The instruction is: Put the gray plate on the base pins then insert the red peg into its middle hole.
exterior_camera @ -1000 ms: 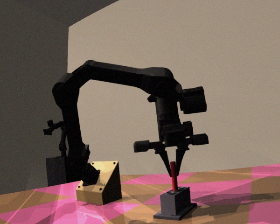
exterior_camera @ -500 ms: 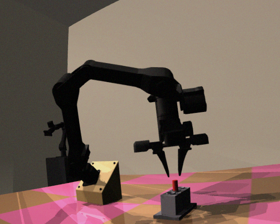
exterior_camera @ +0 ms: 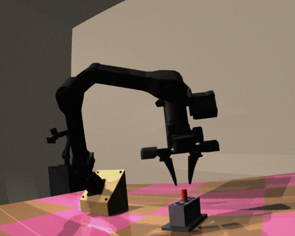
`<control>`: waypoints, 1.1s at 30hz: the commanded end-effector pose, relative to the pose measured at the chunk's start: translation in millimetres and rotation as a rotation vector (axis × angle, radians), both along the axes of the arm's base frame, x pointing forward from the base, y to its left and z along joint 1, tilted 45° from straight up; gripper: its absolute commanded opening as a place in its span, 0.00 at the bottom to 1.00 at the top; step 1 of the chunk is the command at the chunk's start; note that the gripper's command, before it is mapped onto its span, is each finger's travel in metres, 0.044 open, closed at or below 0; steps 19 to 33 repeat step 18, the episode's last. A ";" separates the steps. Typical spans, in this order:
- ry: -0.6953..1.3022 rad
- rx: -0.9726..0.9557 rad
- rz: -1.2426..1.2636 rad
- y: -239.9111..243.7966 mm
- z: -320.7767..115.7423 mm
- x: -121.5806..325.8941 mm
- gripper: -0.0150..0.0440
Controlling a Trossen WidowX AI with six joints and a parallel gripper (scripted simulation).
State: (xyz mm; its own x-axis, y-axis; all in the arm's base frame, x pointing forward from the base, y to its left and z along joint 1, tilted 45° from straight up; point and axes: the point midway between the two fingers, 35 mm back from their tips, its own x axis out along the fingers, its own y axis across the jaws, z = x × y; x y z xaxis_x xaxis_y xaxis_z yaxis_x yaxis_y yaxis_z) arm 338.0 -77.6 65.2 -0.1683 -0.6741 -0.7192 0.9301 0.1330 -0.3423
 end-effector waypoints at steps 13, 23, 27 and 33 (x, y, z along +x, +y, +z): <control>0.001 -0.003 -0.001 8.6 7.3 0.2 0.51; 0.001 -0.003 -0.001 10.7 9.6 0.2 0.51; 0.001 -0.003 -0.001 10.7 9.6 0.2 0.51; 0.001 -0.003 -0.001 10.7 9.6 0.2 0.51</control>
